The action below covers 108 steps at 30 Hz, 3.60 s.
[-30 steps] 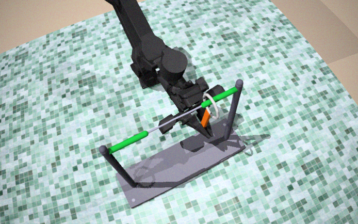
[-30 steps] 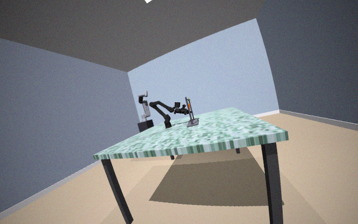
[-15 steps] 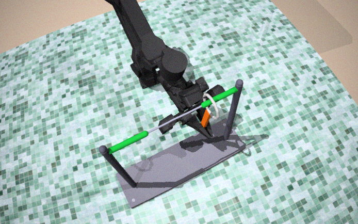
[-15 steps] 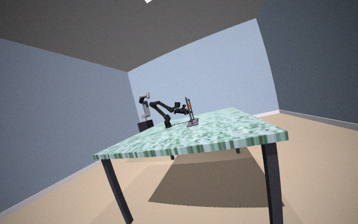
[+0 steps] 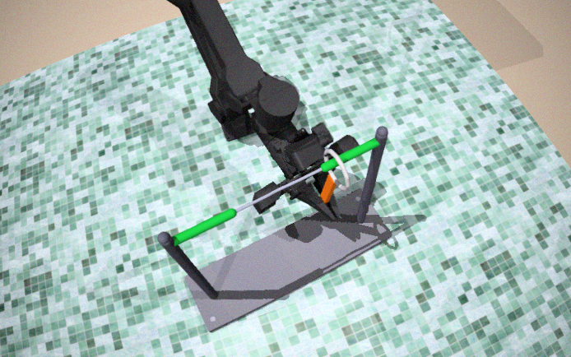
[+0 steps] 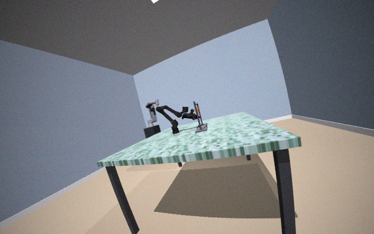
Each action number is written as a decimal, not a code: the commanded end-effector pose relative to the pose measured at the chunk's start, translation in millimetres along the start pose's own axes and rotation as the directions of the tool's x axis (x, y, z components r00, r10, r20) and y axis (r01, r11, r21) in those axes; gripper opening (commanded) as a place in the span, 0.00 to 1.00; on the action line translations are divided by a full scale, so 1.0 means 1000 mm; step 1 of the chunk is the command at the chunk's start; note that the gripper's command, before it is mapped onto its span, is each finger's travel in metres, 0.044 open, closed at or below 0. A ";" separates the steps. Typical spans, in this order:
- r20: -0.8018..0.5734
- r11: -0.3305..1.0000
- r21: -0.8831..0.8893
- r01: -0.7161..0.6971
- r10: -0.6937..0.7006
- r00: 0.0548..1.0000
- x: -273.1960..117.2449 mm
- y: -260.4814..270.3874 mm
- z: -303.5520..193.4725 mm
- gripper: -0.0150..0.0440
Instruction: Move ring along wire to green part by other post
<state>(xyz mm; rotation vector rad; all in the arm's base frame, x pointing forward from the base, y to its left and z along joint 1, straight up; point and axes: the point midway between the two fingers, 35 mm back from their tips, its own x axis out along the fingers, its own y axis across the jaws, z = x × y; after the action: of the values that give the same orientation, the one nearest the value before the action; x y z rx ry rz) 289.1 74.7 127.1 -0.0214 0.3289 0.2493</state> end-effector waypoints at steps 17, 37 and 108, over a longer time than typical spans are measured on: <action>-0.002 1.000 0.003 0.005 -0.005 1.000 0.000 -0.001 -0.001 0.00; -0.002 1.000 0.003 0.005 -0.005 1.000 0.000 -0.001 -0.001 0.00; -0.006 1.000 0.003 0.005 -0.005 1.000 -0.051 0.000 -0.001 0.53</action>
<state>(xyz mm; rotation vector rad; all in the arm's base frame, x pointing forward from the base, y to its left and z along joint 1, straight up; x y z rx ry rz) 242.7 62.9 145.2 -0.0204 0.3280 0.2493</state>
